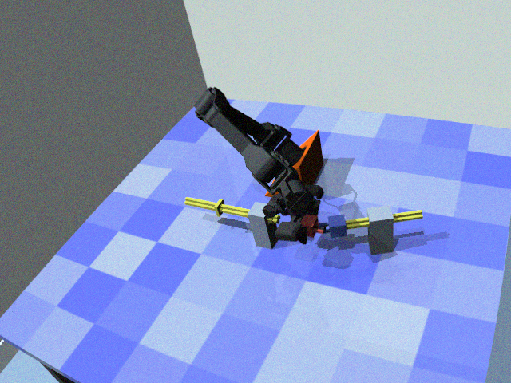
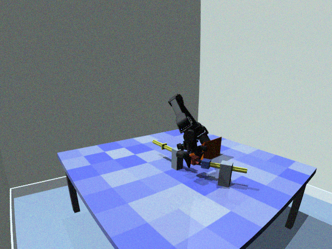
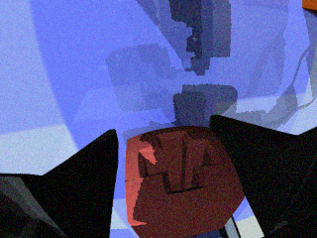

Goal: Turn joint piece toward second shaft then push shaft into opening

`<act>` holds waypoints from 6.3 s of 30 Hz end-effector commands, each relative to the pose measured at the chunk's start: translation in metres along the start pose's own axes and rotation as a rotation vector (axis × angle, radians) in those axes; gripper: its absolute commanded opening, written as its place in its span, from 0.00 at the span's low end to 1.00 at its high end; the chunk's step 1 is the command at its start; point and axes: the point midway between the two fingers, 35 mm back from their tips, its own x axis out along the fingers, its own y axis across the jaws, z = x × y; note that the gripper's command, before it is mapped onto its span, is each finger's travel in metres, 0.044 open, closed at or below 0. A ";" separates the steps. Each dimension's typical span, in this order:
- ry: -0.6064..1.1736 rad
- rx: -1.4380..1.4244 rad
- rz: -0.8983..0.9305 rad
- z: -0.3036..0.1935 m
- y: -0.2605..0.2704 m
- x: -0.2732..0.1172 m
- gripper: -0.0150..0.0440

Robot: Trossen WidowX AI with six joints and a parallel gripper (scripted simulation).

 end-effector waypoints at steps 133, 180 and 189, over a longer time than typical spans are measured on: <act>0.340 -0.004 -0.002 0.072 0.002 -0.121 1.00; 0.020 -0.915 -0.057 0.306 0.005 -0.155 1.00; -0.053 -0.617 -0.052 0.308 0.006 -0.134 1.00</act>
